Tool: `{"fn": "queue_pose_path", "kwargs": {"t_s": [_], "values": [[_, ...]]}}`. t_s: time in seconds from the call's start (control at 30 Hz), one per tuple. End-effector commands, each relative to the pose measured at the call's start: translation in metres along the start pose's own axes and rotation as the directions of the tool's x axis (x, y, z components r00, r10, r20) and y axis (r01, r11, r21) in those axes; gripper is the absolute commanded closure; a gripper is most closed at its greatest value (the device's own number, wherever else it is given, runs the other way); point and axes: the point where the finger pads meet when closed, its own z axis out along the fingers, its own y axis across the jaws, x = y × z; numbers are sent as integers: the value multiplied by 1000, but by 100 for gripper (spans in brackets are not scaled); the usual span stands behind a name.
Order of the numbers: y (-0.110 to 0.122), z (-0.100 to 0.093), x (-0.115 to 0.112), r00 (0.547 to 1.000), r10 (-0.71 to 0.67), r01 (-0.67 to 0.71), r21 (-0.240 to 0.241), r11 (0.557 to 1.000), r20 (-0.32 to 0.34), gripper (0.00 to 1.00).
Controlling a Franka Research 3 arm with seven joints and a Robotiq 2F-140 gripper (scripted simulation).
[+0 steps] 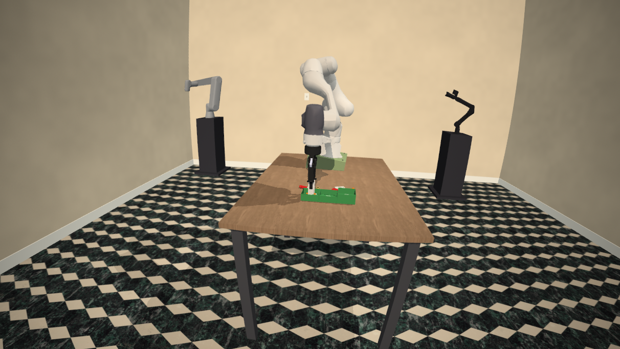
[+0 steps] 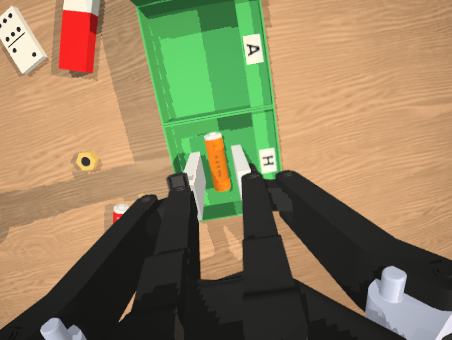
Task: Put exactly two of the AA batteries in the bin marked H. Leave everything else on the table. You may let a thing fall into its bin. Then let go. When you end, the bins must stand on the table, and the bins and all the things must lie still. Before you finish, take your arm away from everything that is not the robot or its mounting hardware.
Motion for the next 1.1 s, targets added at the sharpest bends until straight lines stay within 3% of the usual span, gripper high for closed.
{"fn": "queue_pose_path", "kwargs": {"t_s": [0.0, 1.07], "values": [[2, 0, 0, 1000, 5, -5, -4, 1000, 0, 83], [2, -30, 0, 1000, 5, -5, -4, 1000, 0, 83]]}}
